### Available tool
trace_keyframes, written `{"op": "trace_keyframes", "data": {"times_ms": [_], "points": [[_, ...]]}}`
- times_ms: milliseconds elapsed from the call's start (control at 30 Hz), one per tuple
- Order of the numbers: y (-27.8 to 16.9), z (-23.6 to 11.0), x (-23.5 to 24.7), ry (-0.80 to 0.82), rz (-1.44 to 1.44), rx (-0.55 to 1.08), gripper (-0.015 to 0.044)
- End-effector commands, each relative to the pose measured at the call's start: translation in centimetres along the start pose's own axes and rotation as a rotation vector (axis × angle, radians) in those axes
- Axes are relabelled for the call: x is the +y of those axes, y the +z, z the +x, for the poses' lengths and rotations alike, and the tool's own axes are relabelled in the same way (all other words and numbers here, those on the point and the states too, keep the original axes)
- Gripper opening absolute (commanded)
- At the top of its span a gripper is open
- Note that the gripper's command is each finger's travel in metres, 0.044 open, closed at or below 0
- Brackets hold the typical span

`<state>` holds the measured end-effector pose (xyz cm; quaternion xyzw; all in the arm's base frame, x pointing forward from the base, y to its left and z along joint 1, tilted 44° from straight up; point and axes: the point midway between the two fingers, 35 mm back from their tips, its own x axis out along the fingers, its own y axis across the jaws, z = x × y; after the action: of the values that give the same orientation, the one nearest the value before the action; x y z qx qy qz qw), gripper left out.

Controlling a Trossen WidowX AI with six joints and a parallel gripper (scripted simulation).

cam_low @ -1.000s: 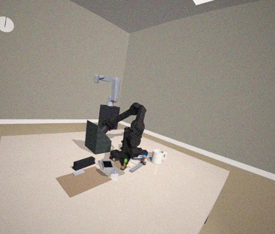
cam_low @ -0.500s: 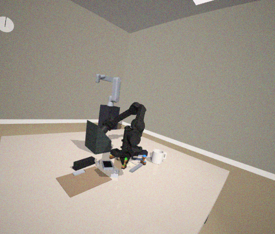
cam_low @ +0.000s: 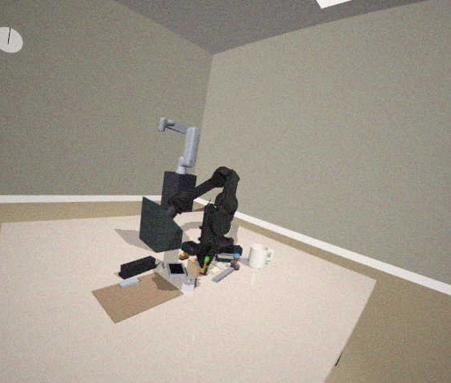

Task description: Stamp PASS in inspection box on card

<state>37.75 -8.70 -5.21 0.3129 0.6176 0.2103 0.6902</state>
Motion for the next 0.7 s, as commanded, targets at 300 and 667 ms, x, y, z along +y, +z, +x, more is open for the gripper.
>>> {"op": "trace_keyframes", "data": {"times_ms": [300,667], "points": [[0.05,-0.80,0.01,-0.004,-0.007,-0.001,0.0000],[0.03,-1.35,0.01,-0.004,-0.007,-0.001,0.0000]]}}
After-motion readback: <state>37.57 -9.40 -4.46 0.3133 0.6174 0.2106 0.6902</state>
